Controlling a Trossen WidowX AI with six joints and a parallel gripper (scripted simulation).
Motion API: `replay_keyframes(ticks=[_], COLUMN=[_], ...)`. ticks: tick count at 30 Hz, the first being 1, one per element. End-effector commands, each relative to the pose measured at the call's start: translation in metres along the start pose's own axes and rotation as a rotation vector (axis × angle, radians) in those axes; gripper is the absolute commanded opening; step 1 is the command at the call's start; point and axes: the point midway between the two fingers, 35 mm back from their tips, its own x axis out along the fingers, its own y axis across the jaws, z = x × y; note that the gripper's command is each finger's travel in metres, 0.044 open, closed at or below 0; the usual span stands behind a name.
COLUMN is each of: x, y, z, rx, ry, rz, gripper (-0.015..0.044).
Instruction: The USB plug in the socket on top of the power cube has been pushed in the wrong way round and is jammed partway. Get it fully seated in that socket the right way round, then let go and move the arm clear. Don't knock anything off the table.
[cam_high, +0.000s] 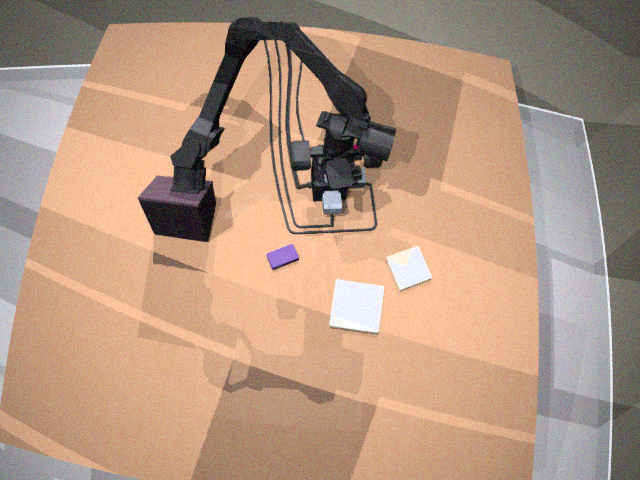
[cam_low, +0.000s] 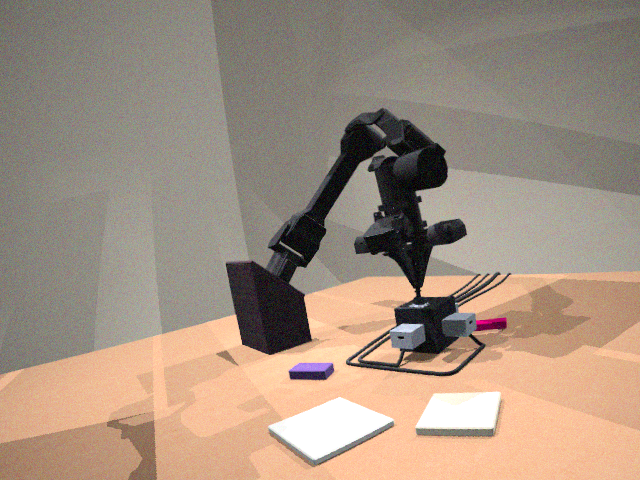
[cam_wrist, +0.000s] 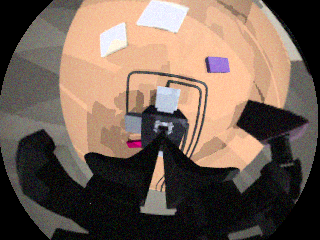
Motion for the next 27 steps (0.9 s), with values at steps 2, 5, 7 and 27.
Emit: replay_keyframes(ticks=[2, 5, 7, 27], x=[0.0032, 0.0032, 0.0032, 0.0002], y=[-0.0004, -0.0004, -0.0004, 0.0001], z=[-0.0014, -0.0014, -0.0014, 0.0001], rx=[0.0, 0.0, 0.0, 0.0], ry=[0.006, 0.006, 0.006, 0.0], rz=[-0.004, -0.004, -0.004, 0.001], gripper=[0.0, 0.0, 0.0, 0.0026])
